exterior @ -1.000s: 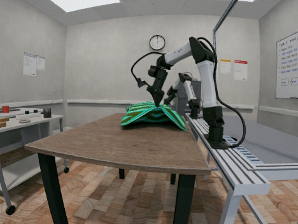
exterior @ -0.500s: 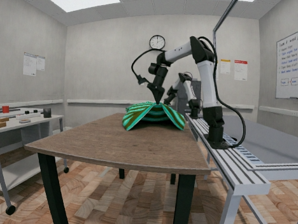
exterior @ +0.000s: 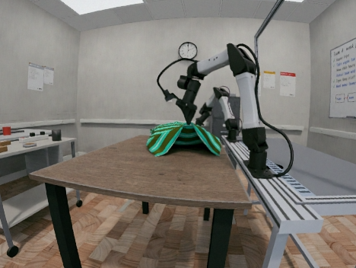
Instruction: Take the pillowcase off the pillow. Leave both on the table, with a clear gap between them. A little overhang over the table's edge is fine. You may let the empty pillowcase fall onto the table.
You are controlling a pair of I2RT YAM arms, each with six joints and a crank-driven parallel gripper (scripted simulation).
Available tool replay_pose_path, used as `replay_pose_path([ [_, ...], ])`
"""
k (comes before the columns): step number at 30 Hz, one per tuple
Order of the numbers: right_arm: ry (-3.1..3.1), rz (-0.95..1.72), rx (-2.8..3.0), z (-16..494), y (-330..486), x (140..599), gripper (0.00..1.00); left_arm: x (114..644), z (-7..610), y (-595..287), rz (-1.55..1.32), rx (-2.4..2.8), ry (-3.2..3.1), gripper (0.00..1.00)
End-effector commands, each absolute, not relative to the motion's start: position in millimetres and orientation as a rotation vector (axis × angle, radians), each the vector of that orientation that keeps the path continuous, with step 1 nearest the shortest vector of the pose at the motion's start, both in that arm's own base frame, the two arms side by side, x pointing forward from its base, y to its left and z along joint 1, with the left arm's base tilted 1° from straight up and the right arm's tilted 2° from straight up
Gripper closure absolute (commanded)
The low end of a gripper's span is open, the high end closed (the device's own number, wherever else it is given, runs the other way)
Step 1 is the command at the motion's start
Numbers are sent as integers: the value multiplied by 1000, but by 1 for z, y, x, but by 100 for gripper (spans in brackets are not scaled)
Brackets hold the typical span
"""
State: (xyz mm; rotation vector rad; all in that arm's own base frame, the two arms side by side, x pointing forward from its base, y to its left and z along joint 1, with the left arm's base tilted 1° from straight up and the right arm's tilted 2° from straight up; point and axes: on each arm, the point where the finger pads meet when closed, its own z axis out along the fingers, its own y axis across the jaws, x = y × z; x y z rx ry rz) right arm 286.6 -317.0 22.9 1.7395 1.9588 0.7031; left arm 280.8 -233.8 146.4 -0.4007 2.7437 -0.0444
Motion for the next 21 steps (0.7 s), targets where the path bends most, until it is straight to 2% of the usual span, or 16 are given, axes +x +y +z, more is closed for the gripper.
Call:
replay_pose_path([
  [1,1954,652,1645,41,-330,299,99,280,146,-223,1,-416,2752,99],
  [2,1954,652,1645,41,-330,299,99,280,146,-223,1,-415,2752,99],
  [3,1954,652,1645,41,-330,299,99,286,172,-228,-91,-405,2692,99],
  [11,1954,652,1645,41,-330,299,99,304,194,-248,-251,-270,2607,99],
  [14,1954,652,1645,41,-330,299,99,303,180,-246,-211,-258,2631,99],
  [17,1954,652,1645,41,-330,299,99,312,213,-254,-320,-226,2542,99],
  [21,1954,652,1645,41,-330,299,99,318,228,-259,-374,-176,2488,99],
])
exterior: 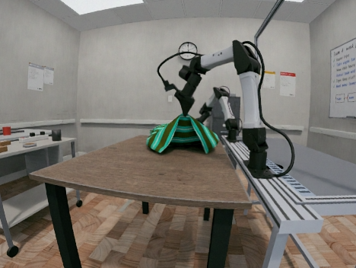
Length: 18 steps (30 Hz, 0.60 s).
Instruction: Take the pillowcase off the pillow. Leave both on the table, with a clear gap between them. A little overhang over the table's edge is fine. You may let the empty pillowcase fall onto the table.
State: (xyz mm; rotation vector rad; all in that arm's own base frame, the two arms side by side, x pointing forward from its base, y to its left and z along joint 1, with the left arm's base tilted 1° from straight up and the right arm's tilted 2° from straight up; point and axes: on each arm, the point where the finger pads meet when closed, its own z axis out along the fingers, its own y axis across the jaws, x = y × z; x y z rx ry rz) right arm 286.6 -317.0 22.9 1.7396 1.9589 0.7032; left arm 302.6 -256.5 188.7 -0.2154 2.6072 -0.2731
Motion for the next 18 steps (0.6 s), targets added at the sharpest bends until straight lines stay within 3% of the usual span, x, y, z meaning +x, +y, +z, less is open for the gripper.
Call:
replay_pose_path([
  [1,1954,652,1645,41,-330,299,99,319,232,-260,-386,-164,2474,99],
  [18,1951,651,1648,41,-331,298,99,337,303,-274,-551,-13,2225,99],
])
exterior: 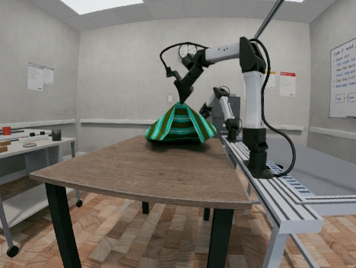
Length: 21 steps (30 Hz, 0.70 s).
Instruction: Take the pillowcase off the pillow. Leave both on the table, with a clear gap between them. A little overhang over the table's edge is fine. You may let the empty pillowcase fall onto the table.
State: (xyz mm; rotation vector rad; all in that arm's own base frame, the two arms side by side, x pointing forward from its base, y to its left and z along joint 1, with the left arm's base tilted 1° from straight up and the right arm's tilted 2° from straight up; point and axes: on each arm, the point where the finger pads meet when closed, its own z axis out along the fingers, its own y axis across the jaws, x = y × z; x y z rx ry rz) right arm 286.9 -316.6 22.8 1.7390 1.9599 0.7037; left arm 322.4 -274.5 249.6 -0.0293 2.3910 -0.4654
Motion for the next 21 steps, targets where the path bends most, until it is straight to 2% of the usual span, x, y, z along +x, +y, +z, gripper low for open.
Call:
replay_pose_path([
  [1,1951,651,1648,41,-331,298,99,339,308,-274,-561,-3,2206,99],
  [9,1951,651,1648,41,-331,298,99,345,330,-278,-586,40,2119,99],
  [21,1945,650,1654,41,-332,296,99,346,396,-280,-668,137,1895,99],
])
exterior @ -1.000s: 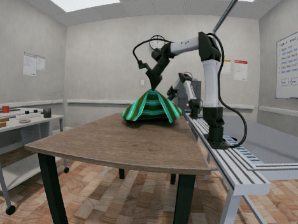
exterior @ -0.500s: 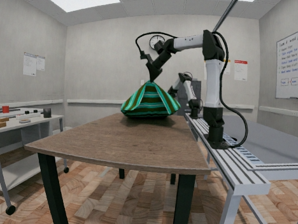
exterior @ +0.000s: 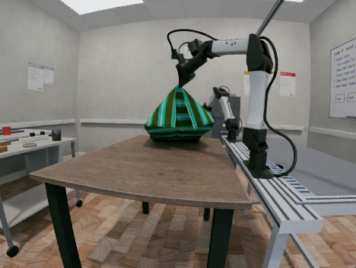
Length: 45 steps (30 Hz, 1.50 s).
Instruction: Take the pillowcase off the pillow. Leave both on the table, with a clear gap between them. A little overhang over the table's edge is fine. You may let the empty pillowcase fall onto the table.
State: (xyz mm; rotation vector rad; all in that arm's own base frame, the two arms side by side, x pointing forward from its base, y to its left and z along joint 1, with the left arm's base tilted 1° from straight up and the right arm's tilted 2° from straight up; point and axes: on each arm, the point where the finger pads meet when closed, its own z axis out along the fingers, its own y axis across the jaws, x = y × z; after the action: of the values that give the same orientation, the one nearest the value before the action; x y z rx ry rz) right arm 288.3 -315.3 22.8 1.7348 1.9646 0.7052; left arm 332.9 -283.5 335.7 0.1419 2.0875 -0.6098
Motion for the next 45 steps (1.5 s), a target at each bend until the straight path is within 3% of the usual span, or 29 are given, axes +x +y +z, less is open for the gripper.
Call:
replay_pose_path([
  [1,1945,650,1654,41,-332,296,99,345,402,-279,-673,144,1877,99],
  [45,1945,650,1654,41,-332,296,99,306,564,-251,-686,320,1292,99],
])
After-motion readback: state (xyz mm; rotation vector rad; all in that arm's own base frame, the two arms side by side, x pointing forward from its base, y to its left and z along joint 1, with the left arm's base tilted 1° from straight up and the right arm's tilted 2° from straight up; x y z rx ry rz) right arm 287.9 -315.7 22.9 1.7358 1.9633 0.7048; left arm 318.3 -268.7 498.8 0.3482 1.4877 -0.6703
